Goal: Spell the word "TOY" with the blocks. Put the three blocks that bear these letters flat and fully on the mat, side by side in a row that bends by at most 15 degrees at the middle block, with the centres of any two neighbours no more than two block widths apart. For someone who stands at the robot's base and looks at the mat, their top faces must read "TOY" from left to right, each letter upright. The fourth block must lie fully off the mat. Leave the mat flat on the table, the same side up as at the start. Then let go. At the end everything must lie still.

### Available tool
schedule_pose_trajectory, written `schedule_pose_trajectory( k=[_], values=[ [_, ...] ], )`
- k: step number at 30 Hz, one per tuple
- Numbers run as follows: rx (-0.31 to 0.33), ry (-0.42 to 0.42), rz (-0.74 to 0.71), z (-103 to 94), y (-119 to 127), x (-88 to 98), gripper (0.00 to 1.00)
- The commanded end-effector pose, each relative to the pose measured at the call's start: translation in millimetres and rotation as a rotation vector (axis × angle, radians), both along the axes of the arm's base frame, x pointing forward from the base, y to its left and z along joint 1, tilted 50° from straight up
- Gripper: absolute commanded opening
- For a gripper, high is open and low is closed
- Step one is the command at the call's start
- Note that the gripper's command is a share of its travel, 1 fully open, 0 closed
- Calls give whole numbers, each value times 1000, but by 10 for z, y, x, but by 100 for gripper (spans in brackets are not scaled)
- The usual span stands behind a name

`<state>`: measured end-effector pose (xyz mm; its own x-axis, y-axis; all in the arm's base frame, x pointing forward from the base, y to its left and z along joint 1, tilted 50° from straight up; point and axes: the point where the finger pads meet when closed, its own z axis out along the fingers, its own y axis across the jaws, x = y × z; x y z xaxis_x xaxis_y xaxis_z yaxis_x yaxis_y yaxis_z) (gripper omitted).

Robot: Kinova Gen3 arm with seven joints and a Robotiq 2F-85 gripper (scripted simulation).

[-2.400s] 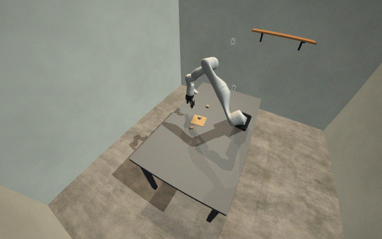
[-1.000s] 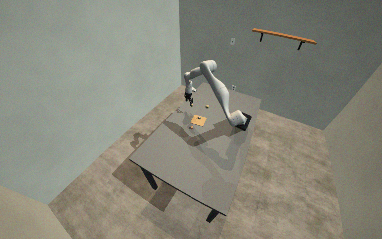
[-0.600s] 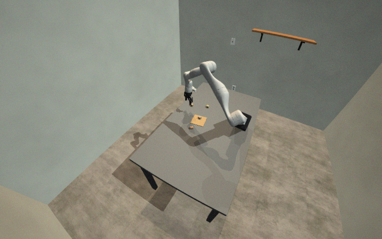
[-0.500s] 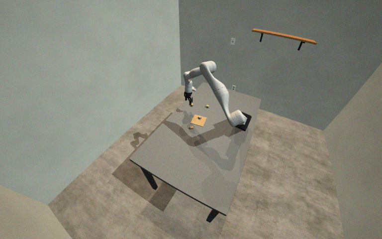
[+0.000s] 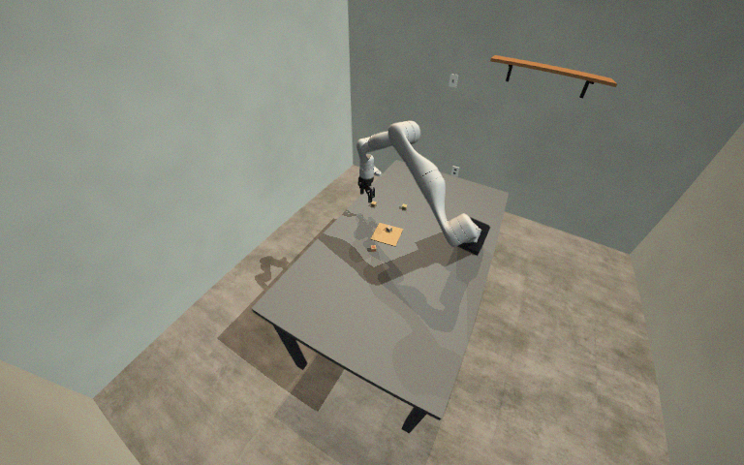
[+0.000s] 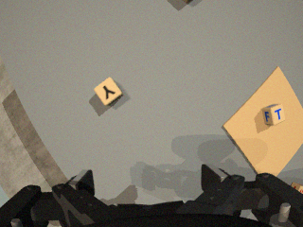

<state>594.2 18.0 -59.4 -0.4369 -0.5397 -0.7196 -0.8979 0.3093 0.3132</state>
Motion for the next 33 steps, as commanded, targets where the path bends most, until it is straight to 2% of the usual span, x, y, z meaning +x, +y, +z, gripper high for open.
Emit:
schedule_pose_trajectory(
  k=[1,2,33],
  values=[
    [0,0,-1,-4,1,7,100],
    [-2,1,0,-40,-30,49,100],
    [-10,5,3,-134,-111,151,100]
  ],
)
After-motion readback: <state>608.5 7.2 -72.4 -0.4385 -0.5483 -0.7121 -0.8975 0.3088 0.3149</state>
